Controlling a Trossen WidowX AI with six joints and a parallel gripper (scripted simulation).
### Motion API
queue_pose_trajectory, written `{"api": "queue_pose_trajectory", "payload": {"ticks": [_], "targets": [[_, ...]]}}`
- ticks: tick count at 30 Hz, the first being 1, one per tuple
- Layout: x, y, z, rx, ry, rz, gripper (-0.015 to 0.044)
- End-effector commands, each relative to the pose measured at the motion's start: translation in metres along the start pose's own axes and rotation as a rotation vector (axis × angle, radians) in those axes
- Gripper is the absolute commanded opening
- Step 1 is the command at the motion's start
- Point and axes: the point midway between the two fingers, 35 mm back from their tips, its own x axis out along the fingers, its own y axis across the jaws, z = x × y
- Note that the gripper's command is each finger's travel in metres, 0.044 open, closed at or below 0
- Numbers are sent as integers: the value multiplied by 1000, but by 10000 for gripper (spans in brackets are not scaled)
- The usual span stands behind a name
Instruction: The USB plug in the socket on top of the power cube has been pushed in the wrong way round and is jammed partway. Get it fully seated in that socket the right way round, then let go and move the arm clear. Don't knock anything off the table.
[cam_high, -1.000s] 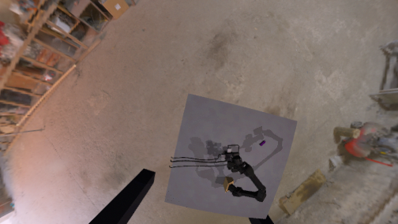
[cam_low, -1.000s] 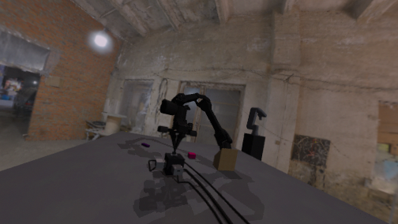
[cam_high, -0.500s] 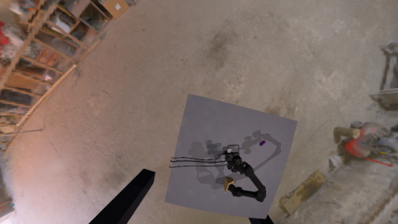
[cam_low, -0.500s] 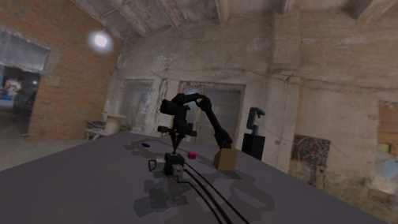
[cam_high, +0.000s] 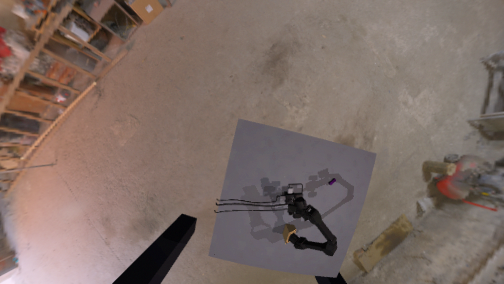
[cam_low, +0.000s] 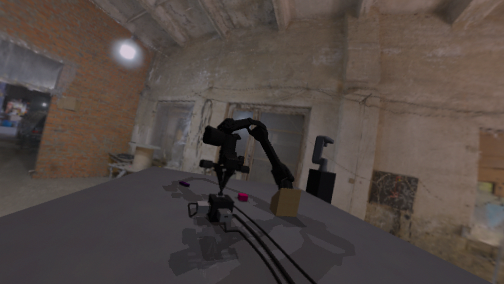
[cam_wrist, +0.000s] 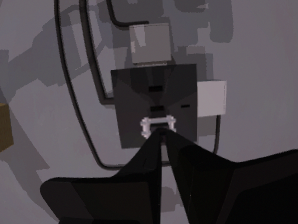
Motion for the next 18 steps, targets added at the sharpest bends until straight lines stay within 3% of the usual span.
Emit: {"api": "queue_pose_trajectory", "payload": {"ticks": [1,4,8,18], "targets": [[2,0,-2,0,4,3,0],[2,0,-2,0,4,3,0],[0,0,0,0,0,0,95],[0,0,0,0,0,0,95]]}}
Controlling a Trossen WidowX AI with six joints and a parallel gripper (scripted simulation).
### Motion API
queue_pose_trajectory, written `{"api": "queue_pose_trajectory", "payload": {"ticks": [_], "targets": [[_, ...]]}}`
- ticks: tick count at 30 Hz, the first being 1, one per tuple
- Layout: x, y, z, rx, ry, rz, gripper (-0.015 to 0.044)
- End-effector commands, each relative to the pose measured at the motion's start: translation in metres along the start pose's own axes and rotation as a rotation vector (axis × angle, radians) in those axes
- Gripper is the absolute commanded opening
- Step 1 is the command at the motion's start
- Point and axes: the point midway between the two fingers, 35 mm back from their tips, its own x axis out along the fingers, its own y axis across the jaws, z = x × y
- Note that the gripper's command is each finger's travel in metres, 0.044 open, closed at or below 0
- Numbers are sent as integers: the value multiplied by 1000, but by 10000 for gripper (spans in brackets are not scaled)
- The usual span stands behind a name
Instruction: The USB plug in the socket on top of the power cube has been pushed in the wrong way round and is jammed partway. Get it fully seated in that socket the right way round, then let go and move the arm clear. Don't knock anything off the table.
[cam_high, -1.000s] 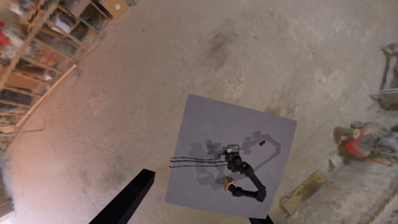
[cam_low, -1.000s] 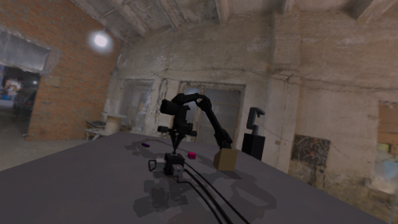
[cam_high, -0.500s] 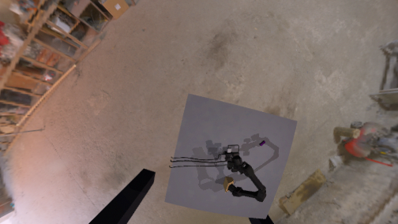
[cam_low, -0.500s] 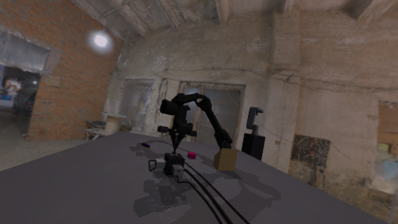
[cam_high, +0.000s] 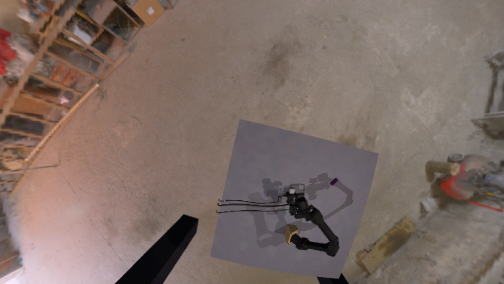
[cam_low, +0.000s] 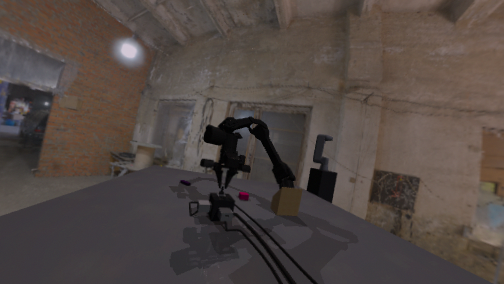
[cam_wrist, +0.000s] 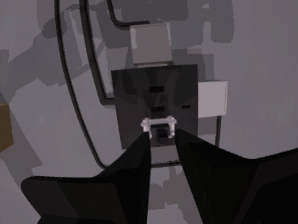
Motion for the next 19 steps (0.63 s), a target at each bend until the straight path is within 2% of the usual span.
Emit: {"api": "queue_pose_trajectory", "payload": {"ticks": [1,19], "targets": [[0,0,0,0,0,1,95],[-11,0,1,0,0,0,95]]}}
